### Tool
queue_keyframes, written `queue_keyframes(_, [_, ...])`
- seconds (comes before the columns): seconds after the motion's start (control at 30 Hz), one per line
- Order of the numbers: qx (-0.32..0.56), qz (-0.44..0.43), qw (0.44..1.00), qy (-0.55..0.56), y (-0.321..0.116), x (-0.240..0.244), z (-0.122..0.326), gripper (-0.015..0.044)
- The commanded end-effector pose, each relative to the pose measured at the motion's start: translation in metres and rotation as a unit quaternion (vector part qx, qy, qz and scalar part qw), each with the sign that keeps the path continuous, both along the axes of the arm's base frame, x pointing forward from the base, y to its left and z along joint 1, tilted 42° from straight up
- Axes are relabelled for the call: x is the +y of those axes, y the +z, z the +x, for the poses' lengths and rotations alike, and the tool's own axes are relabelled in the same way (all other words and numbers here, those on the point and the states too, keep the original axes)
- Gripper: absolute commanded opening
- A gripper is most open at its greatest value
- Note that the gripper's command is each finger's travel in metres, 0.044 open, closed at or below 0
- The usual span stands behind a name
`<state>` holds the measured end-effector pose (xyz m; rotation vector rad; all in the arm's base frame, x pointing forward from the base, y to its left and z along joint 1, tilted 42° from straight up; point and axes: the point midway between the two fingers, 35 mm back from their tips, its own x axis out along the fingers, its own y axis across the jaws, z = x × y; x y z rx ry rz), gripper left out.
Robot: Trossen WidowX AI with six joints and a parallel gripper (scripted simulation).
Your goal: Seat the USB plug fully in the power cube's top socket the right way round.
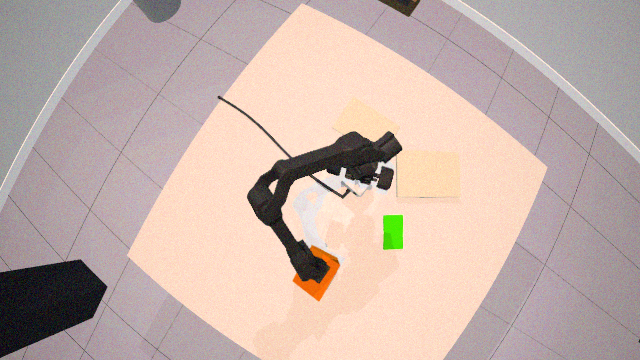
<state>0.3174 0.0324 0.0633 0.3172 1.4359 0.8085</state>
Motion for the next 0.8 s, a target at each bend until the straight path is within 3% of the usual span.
queue_keyframes(0.0, [0.041,-0.005,0.998,-0.047,-0.0002,-0.0002,-0.0001,0.0])
queue_keyframes(0.77, [0.234,-0.024,0.935,-0.267,-0.0002,-0.0002,-0.0001,0.0])
